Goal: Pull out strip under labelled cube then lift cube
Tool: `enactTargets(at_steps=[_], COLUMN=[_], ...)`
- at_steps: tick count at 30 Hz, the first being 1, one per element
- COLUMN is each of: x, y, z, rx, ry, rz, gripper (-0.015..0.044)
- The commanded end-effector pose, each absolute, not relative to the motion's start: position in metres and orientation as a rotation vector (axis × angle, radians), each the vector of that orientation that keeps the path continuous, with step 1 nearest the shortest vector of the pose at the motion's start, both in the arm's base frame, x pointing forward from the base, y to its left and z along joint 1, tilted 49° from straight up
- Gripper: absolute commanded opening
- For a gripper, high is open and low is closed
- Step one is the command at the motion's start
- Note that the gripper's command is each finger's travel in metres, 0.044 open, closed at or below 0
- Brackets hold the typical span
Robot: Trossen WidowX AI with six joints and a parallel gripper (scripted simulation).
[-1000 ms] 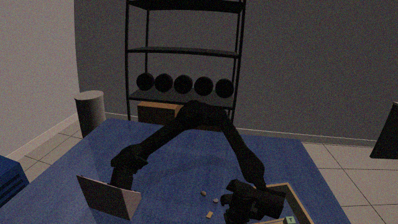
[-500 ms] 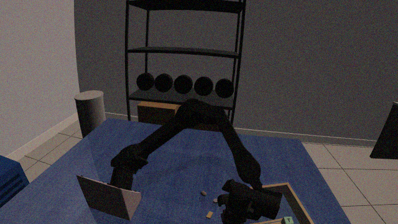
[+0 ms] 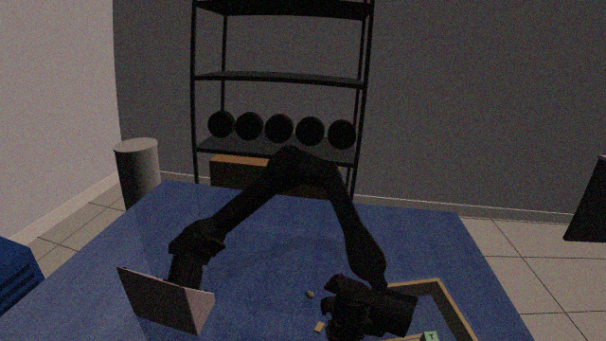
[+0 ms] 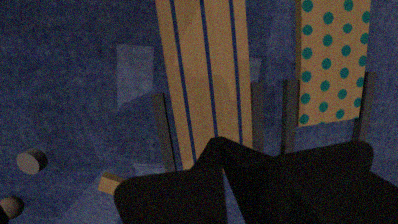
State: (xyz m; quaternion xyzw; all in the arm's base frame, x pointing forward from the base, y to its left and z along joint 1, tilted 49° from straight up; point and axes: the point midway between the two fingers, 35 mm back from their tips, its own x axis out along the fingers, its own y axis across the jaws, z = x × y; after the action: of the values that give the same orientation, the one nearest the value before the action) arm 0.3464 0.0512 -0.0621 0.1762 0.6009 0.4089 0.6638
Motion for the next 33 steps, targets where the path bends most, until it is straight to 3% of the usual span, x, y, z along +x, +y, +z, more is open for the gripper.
enactTargets(at_steps=[1,33], x=[0.333,0.289], y=[0.052,0.040], z=[-0.068,-0.078], rx=[0.395,0.395], ry=[1.383,1.385], rz=[0.927,0.926], gripper=[0.0000,0.0000])
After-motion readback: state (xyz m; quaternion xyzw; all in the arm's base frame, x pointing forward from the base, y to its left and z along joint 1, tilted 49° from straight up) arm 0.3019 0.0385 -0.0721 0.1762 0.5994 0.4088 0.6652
